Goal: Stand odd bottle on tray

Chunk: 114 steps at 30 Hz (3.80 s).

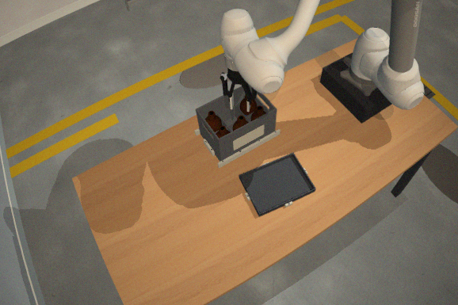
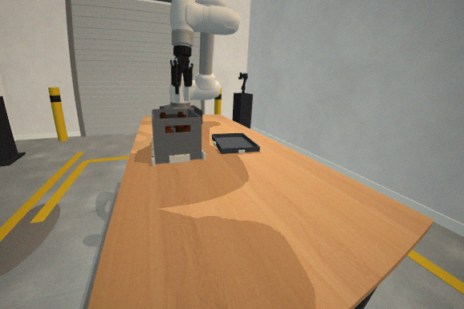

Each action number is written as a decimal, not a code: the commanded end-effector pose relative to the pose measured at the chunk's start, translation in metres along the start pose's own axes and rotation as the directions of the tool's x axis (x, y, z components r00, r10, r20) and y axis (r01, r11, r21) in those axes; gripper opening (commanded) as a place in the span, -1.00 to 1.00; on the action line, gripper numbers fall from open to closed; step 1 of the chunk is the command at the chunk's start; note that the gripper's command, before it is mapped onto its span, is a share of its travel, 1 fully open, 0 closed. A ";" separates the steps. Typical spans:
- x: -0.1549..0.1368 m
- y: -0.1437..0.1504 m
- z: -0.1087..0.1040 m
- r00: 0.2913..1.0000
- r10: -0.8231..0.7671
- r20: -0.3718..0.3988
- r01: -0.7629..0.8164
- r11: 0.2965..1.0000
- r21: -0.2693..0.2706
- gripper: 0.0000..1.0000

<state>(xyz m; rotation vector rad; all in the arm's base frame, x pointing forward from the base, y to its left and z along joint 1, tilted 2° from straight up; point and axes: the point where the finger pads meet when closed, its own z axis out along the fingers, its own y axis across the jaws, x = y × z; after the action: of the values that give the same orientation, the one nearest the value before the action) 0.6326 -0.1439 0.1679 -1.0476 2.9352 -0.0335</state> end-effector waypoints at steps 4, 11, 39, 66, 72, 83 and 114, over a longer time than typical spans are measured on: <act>-0.001 0.002 0.009 1.000 0.003 -0.003 -0.003 1.000 -0.001 -0.24; -0.001 0.002 0.017 1.000 0.003 -0.003 -0.003 1.000 -0.001 -0.24; -0.001 0.002 0.039 1.000 0.003 -0.003 -0.003 1.000 -0.001 -0.24; -0.001 0.002 0.039 1.000 0.003 -0.003 -0.003 1.000 -0.001 -0.24; -0.001 0.002 0.039 1.000 0.003 -0.003 -0.003 1.000 -0.001 -0.24; -0.001 0.002 0.039 1.000 0.003 -0.003 -0.003 1.000 -0.001 -0.24; -0.001 0.004 0.039 1.000 0.003 -0.003 -0.003 1.000 -0.001 -0.24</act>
<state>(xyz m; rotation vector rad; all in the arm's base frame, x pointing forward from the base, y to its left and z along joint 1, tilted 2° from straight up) 0.6333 -0.1428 0.1300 -1.0473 2.9363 -0.0321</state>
